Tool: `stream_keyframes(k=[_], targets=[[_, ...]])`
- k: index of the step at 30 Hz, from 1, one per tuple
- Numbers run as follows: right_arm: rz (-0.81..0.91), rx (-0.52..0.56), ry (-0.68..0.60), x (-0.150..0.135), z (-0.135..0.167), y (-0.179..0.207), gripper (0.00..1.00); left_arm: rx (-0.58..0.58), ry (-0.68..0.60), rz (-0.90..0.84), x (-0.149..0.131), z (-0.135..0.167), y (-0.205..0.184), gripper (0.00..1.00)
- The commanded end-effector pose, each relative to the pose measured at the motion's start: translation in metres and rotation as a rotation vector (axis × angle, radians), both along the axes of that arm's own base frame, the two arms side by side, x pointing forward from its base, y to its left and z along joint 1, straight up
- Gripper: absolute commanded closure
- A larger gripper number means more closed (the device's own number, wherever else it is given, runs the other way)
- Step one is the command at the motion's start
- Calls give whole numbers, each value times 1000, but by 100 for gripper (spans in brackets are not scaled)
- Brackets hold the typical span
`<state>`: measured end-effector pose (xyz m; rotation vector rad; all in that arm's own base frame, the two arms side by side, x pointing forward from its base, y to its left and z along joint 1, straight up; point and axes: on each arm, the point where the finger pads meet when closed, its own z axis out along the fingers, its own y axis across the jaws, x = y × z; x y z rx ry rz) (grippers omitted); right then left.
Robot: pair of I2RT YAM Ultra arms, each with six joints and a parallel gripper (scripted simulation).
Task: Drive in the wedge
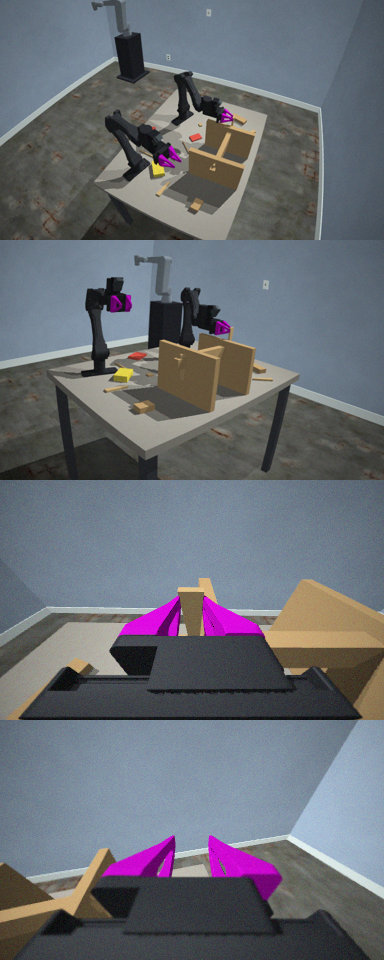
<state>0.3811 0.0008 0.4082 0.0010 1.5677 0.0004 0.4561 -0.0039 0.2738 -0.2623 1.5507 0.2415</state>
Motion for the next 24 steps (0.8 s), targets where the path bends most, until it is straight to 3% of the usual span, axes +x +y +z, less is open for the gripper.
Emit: stream_keyframes(k=[1, 4, 5, 6, 13, 24], targets=[[5, -4, -27, -2, 16, 3, 59, -7, -9, -9, 2, -6, -5, 98], [5, -4, -27, -2, 16, 3, 59, -14, -25, -9, 1, -3, -6, 98], [5, -4, -27, -2, 16, 3, 59, -24, -69, -11, -2, 20, -6, 98], [5, -4, -27, -2, 16, 3, 59, -21, -68, -1, -2, 25, 0, 62], [5, -4, -27, -2, 16, 3, 59, -9, -24, 0, 1, 6, 0, 62], [5, -4, -27, -2, 16, 3, 59, -12, -26, -1, -2, 18, -1, 62]])
